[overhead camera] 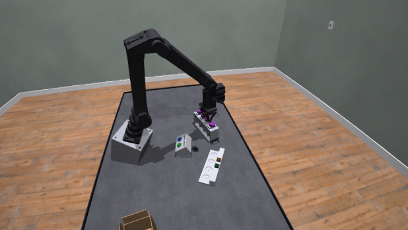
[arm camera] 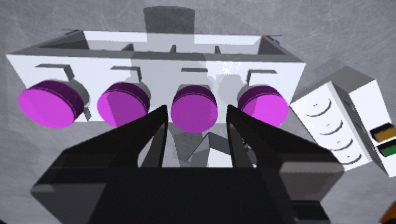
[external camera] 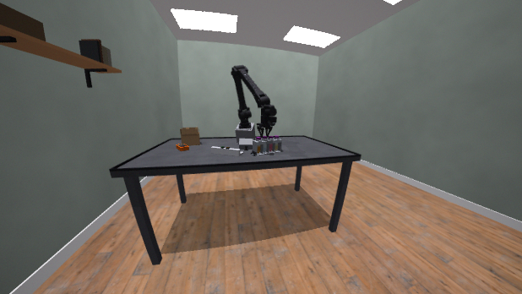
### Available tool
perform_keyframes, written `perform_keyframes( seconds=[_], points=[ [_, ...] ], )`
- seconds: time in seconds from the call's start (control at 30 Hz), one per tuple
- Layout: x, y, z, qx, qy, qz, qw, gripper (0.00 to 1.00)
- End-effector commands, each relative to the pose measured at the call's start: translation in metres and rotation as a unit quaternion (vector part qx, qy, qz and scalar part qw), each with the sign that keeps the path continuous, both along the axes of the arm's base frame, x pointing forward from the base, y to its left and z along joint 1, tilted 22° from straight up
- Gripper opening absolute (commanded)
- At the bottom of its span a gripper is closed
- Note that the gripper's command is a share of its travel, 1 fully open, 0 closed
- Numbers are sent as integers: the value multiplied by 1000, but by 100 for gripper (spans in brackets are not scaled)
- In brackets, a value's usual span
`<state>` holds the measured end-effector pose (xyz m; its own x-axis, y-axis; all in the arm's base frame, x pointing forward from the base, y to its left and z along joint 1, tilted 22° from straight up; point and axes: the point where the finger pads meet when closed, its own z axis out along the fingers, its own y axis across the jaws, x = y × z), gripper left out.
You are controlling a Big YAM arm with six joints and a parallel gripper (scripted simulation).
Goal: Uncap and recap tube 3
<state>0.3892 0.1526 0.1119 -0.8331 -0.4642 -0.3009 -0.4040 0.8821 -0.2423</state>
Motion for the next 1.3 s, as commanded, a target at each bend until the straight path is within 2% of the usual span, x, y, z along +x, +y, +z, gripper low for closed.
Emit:
perform_keyframes(
  seconds=[0.0,0.27,0.4,0.47,1.03,1.07,1.27],
  points=[
    [10,13,20,14,-15,-12,1000,49],
    [10,15,14,10,-9,-12,1000,49],
    [11,16,15,10,-9,-12,1000,49],
    [11,16,22,14,-17,-11,1000,49],
    [11,18,19,12,-12,-11,1000,49],
    [7,10,14,11,-11,-14,1000,0],
    [7,10,14,11,-11,-14,1000,0]
  ],
)
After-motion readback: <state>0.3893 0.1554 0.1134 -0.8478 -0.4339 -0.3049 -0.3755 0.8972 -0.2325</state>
